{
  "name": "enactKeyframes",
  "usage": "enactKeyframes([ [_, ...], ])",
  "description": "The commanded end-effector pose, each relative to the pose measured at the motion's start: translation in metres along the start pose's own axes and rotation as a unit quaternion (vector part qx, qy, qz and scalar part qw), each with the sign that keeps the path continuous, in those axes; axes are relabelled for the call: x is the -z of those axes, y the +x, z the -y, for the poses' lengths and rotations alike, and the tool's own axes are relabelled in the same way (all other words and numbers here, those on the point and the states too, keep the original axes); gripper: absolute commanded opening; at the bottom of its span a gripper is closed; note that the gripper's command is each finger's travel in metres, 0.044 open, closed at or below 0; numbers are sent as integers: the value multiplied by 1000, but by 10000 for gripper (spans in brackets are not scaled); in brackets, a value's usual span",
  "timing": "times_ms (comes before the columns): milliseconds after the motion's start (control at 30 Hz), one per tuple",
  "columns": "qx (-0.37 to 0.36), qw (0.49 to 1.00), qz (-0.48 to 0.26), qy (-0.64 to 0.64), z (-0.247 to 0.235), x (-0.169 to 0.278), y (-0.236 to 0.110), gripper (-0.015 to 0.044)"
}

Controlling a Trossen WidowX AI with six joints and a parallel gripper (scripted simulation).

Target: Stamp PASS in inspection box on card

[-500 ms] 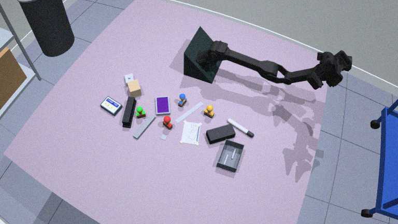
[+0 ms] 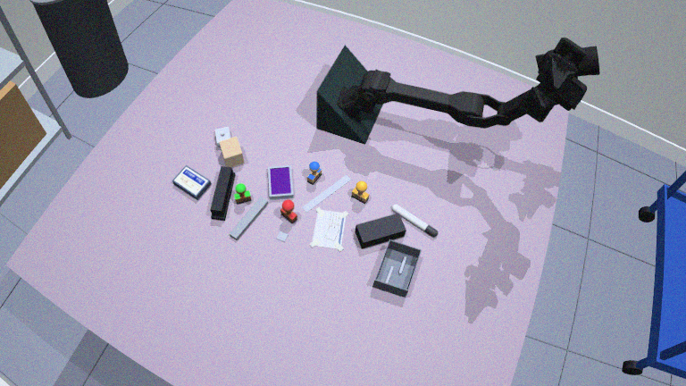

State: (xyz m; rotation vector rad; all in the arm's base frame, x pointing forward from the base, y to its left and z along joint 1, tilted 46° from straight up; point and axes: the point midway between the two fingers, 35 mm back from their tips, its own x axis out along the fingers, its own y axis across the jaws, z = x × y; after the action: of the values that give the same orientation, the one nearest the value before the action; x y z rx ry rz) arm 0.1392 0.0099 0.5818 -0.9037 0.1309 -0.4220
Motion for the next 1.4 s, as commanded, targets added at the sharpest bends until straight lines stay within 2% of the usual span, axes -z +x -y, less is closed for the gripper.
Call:
enactKeyframes([
  [0,-25,996,-18,88,34,52,26,215],
  [233,-92,974,-48,201,49,134,79,215],
  [600,-211,906,-119,348,5,246,173,215],
  [933,-317,825,-216,414,-83,342,237,215],
  [1367,-462,680,-342,455,-245,431,268,215],
])
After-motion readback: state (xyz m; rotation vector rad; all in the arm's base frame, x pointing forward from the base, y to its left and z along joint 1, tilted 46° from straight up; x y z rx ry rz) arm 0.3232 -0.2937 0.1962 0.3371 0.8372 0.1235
